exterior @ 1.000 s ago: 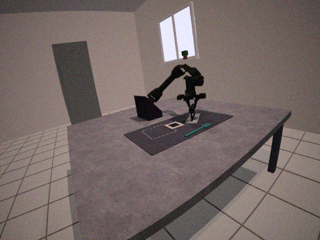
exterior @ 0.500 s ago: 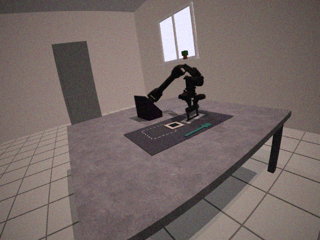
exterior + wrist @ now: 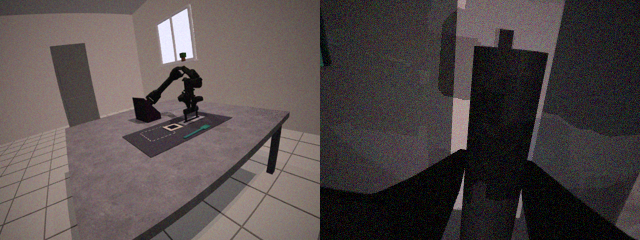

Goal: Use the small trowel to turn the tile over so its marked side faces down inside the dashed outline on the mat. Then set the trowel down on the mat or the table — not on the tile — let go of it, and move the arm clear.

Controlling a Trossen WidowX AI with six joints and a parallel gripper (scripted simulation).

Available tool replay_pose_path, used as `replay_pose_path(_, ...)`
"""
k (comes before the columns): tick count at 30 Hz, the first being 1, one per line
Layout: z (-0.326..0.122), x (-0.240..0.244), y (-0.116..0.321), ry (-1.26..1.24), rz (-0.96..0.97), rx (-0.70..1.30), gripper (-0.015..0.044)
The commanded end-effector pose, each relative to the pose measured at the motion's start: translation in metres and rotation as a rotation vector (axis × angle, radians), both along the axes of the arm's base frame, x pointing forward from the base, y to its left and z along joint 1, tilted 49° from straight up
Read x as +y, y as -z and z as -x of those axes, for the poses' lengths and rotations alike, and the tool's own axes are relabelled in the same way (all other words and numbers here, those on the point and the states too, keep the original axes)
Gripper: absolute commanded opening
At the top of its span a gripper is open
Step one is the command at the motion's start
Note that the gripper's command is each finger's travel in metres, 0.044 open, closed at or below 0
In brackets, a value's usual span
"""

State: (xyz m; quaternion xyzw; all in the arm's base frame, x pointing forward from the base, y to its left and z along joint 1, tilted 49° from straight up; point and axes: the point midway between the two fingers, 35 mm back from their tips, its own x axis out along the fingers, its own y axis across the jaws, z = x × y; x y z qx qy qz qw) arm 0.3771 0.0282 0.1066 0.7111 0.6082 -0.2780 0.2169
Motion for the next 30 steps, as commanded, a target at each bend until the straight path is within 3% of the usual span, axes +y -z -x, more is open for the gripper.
replay_pose_path(1,0.001,0.000,0.000,0.006,-0.002,0.012,0.0235)
replay_pose_path(3,0.001,0.000,0.000,0.006,-0.002,0.012,0.0270)
replay_pose_path(21,0.001,0.000,0.000,0.006,-0.002,0.012,0.0270)
replay_pose_path(30,0.005,-0.033,-0.029,0.020,-0.002,0.029,0.0270)
